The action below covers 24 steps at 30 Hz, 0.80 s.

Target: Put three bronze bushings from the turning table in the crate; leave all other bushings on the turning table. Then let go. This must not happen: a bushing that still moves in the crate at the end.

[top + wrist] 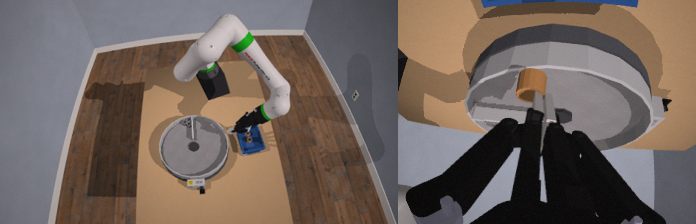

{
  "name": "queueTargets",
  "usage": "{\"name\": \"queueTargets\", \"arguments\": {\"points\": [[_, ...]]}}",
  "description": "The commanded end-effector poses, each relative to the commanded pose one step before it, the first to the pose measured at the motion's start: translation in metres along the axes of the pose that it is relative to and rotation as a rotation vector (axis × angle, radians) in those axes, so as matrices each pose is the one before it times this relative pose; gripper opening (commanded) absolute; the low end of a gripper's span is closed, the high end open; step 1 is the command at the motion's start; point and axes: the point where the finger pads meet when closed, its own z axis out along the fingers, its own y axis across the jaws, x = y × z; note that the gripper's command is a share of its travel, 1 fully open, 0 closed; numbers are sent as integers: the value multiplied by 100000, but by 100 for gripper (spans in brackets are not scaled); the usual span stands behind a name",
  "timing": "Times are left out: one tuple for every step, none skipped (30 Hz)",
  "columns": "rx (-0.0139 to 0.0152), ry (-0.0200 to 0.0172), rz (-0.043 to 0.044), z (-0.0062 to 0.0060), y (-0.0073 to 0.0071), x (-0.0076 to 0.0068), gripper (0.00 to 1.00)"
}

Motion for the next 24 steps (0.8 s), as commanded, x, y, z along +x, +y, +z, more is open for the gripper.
{"name": "queueTargets", "arguments": {"points": [[604, -580, 45, -2589, 1029, 3157, 0], [0, 0, 0, -446, 154, 537, 0], [0, 0, 0, -445, 153, 536, 0], [0, 0, 0, 0, 0, 0, 0], [0, 0, 0, 0, 0, 0, 0], [0, 0, 0, -553, 191, 665, 0], [0, 0, 0, -524, 181, 631, 0], [0, 0, 0, -496, 171, 596, 0], [0, 0, 0, -467, 161, 561, 0], [0, 0, 0, -437, 151, 526, 0], [0, 0, 0, -408, 141, 491, 0], [0, 0, 0, -379, 131, 456, 0], [0, 0, 0, -351, 121, 422, 0], [0, 0, 0, -323, 112, 388, 0], [0, 0, 0, -295, 102, 355, 0], [0, 0, 0, -268, 93, 323, 0], [0, 0, 0, -242, 83, 292, 0], [0, 0, 0, -217, 75, 261, 0], [0, 0, 0, -192, 66, 232, 0], [0, 0, 0, -169, 58, 203, 0], [0, 0, 0, 0, 0, 0, 0], [0, 0, 0, 0, 0, 0, 0], [0, 0, 0, -147, 51, 176, 0], [0, 0, 0, -125, 43, 151, 0]]}}
